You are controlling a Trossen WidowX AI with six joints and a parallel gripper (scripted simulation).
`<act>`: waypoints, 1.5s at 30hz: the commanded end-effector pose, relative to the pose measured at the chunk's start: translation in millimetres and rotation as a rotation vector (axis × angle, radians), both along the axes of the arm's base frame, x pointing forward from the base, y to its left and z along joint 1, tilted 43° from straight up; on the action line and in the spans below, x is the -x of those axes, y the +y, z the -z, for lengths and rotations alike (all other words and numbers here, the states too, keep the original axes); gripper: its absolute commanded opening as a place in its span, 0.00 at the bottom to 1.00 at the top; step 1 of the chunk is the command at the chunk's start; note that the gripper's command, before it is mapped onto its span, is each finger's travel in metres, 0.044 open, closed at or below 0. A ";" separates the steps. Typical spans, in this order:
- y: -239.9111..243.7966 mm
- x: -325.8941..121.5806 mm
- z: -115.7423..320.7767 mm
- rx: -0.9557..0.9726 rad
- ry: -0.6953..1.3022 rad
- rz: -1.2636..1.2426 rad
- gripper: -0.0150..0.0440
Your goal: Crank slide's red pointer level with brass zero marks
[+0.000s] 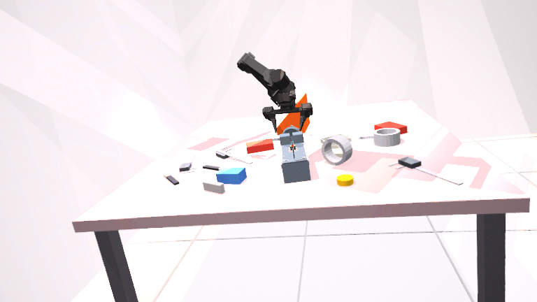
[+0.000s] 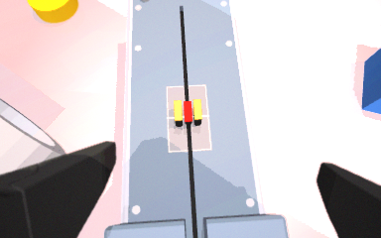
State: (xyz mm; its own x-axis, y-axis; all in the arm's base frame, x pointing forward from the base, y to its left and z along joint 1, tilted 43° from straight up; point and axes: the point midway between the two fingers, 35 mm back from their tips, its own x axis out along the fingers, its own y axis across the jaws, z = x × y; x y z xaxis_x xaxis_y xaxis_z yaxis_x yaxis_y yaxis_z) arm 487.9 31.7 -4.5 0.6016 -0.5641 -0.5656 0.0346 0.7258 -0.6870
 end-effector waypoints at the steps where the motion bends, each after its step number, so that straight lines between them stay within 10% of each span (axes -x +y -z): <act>1: 1.5 0.1 1.6 -0.001 0.001 -0.008 1.00; 25: 42.5 -2.8 -44.1 -0.003 -0.002 -0.005 1.00; 45: 33.0 80.5 -64.9 -0.020 0.038 -0.126 1.00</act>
State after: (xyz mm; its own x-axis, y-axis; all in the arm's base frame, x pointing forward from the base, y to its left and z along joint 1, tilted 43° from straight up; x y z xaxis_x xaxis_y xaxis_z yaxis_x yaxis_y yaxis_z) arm 419.8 67.0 59.4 0.6408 -0.4872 -0.5933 -0.0646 0.7359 -0.6740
